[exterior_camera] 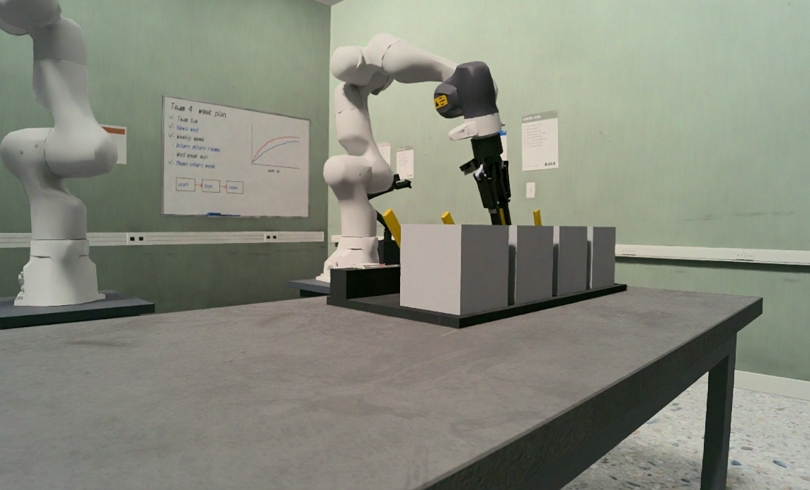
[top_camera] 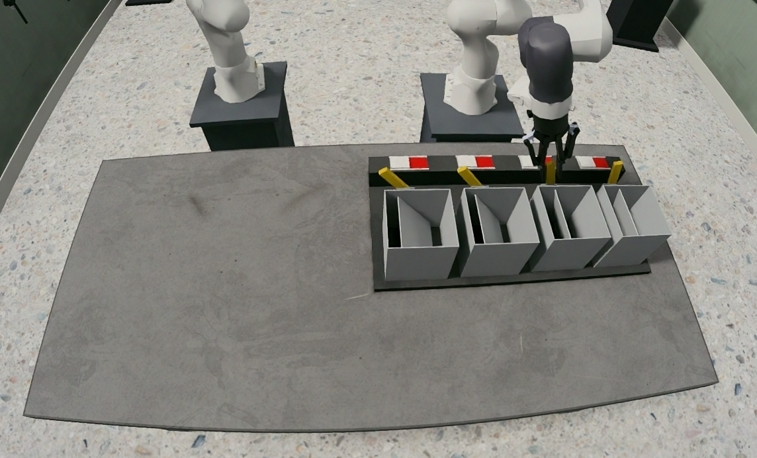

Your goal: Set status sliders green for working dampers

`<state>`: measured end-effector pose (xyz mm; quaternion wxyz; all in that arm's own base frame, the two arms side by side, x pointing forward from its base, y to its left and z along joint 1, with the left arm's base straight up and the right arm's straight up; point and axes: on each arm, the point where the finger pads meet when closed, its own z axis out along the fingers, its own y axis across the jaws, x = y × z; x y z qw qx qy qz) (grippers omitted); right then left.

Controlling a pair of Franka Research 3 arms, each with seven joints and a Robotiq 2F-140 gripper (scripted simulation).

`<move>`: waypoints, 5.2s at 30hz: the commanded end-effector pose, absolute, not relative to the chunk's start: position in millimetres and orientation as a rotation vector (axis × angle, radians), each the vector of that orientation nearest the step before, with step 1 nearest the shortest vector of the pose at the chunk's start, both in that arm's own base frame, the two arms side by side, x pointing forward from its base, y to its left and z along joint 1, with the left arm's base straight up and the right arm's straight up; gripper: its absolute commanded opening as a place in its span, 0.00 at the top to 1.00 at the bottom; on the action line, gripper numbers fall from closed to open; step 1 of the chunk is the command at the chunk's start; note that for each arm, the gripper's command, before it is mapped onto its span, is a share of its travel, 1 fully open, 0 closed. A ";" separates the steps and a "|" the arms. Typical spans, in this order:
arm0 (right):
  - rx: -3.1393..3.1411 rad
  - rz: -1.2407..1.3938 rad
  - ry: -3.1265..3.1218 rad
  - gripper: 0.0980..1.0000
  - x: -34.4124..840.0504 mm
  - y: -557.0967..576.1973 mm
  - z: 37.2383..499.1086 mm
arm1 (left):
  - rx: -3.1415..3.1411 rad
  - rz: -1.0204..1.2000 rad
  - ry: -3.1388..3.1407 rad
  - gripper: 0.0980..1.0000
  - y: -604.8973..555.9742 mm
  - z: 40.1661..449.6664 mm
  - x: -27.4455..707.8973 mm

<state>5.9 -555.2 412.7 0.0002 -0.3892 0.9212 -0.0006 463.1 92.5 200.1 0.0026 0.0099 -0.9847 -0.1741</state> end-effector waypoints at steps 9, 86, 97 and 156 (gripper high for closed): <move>-1.217 0.000 2.896 0.00 5.7 -554.5 413.0 | 0.038 -0.548 -3.089 0.77 93.8 198.9 463.4; -1.217 0.000 2.896 0.00 5.7 -554.5 413.0 | 0.038 -0.780 -3.037 0.89 79.2 192.2 463.7; -1.217 0.000 2.896 0.00 5.7 -554.5 413.0 | 0.037 -0.895 -3.004 0.89 72.3 188.0 463.8; -1.217 0.000 2.896 0.00 5.7 -554.5 413.0 | 0.037 -1.020 -2.963 0.77 65.1 182.8 464.0</move>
